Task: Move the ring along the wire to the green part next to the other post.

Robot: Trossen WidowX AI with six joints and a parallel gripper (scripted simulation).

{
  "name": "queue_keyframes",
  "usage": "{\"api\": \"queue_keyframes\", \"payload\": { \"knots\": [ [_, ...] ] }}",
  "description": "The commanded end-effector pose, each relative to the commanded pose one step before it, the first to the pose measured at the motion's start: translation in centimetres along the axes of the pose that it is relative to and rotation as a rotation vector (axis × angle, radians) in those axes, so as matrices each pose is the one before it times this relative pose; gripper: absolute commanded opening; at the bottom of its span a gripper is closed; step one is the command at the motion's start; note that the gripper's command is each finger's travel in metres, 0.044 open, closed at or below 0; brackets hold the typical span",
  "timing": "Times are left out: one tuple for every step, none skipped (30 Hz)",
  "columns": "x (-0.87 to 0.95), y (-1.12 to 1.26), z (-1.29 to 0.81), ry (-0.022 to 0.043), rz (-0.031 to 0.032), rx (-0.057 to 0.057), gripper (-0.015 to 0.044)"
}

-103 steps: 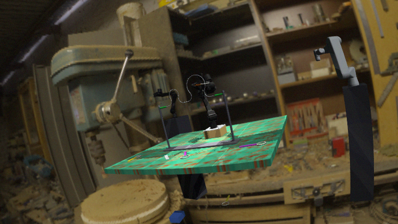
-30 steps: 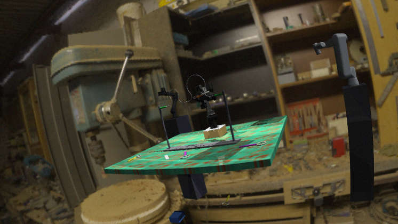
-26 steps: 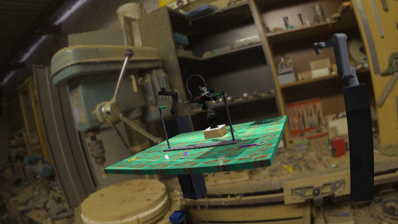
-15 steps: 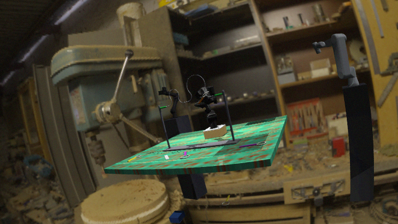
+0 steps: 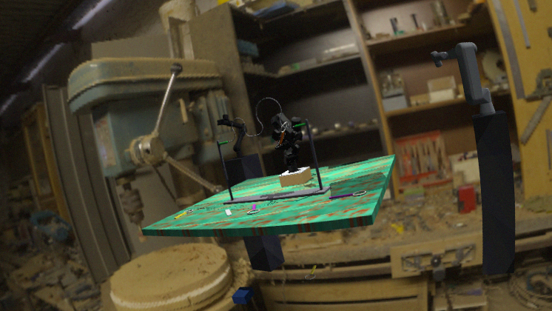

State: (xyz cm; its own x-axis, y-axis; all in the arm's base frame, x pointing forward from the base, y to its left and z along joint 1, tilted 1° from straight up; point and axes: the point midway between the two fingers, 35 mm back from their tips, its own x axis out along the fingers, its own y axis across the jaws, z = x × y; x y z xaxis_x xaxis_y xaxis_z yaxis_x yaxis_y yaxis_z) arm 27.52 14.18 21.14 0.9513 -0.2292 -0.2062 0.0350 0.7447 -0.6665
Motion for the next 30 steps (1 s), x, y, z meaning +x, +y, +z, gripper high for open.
{"api": "queue_keyframes", "payload": {
  "knots": [
    [-0.159, 1.390, 0.261, 0.00922, 0.03642, 0.0821, -0.0150],
    [-0.051, 0.390, 0.001, 0.00288, 0.01001, 0.0221, -0.0150],
    [-0.052, 0.386, 0.003, 0.00285, 0.00988, 0.0218, -0.0150],
    [-0.052, 0.382, 0.003, 0.00282, 0.00975, 0.0216, -0.0150],
    [-0.051, 0.379, 0.003, 0.00279, 0.00967, 0.0214, -0.0150],
    [-0.051, 0.378, 0.002, 0.00278, 0.00963, 0.0213, -0.0150],
    [-0.050, 0.378, 0.001, 0.00277, 0.00961, 0.0212, -0.0150],
    [-0.050, 0.372, 0.003, 0.00272, 0.00940, 0.0208, -0.0150],
    [-0.050, 0.364, 0.004, 0.00265, 0.00916, 0.0203, -0.0150],
    [-0.049, 0.359, 0.004, 0.00260, 0.00900, 0.0199, -0.0150],
    [-0.048, 0.357, 0.003, 0.00258, 0.00893, 0.0197, -0.0150],
    [-0.048, 0.356, 0.002, 0.00256, 0.00891, 0.0197, -0.0150],
    [-0.048, 0.348, 0.004, 0.00248, 0.00860, 0.0190, -0.0150],
    [-0.047, 0.336, 0.005, 0.00238, 0.00822, 0.0182, -0.0150],
    [-0.046, 0.328, 0.005, 0.00231, 0.00797, 0.0176, -0.0150],
    [-0.045, 0.323, 0.005, 0.00226, 0.00783, 0.0173, -0.0150],
    [-0.044, 0.320, 0.004, 0.00223, 0.00775, 0.0171, -0.0150],
    [-0.061, 0.433, 0.008, 0.00300, 0.01024, 0.0226, -0.0150],
    [-0.057, 0.396, 0.007, 0.00275, 0.00919, 0.0203, -0.0150],
    [-0.048, 0.330, 0.006, 0.00225, 0.00755, 0.0167, -0.0150],
    [-0.042, 0.295, 0.006, 0.00196, 0.00669, 0.0148, -0.0150],
    [-0.040, 0.283, 0.006, 0.00185, 0.00641, 0.0141, -0.0150],
    [-0.039, 0.263, 0.009, 0.00164, 0.00572, 0.0126, -0.0150],
    [-0.037, 0.245, 0.010, 0.00148, 0.00517, 0.0114, -0.0150],
    [-0.036, 0.237, 0.010, 0.00140, 0.00492, 0.0108, -0.0150],
    [-0.036, 0.235, 0.010, 0.00137, 0.00484, 0.0106, -0.0150],
    [-0.035, 0.236, 0.009, 0.00137, 0.00484, 0.0106, -0.0150],
    [-0.051, 0.339, 0.013, 0.00185, 0.00647, 0.0142, -0.0150],
    [-0.037, 0.246, 0.008, 0.00126, 0.00440, 0.0097, -0.0150],
    [-0.030, 0.201, 0.006, 0.00098, 0.00347, 0.0076, -0.0150]
  ]
}}
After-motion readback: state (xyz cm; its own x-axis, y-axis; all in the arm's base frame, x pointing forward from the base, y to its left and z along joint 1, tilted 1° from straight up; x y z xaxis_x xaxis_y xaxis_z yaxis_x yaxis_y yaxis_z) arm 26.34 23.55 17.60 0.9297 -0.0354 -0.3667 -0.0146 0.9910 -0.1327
